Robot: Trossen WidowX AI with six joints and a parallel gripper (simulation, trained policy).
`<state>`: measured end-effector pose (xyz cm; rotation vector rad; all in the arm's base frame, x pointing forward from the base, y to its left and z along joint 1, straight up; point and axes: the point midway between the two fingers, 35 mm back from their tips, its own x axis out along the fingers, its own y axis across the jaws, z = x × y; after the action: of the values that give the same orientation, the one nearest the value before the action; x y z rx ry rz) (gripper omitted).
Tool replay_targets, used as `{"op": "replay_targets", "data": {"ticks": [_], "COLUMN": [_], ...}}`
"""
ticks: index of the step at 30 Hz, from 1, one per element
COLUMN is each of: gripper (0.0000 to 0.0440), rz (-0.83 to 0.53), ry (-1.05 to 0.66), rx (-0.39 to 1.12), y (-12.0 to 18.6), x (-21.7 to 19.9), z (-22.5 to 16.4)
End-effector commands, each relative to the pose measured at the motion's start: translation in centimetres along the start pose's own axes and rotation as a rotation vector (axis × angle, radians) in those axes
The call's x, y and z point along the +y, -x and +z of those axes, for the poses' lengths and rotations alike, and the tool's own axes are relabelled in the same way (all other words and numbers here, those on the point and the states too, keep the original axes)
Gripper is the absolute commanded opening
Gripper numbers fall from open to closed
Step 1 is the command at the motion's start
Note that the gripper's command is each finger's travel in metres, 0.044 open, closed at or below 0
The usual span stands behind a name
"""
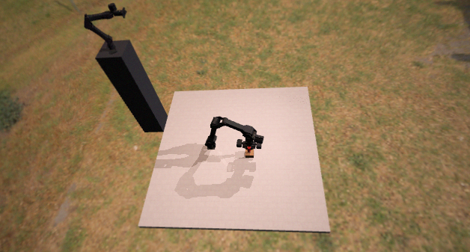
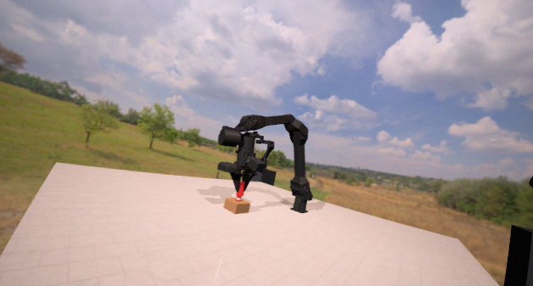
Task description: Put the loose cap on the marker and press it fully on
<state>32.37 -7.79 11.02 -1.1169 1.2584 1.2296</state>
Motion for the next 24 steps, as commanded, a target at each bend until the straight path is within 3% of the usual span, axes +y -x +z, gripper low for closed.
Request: {"op": "replay_targets", "data": {"ticks": [1,3,16,24], "gripper": [0.005,0.0078,0.0143,0.0211], "rz": [0.045,0.047,0.064,0.083], "ry": [0.018,0.019,0.037,0.052], "rx": [-0.02,-0.02,-0.027,-0.047], "y": [-1.9,-1.9,-2.2,-2.2], "x": [0.4,0.4,0.9,1.8], "z": [0.4,0.4,0.4,0.8]}}
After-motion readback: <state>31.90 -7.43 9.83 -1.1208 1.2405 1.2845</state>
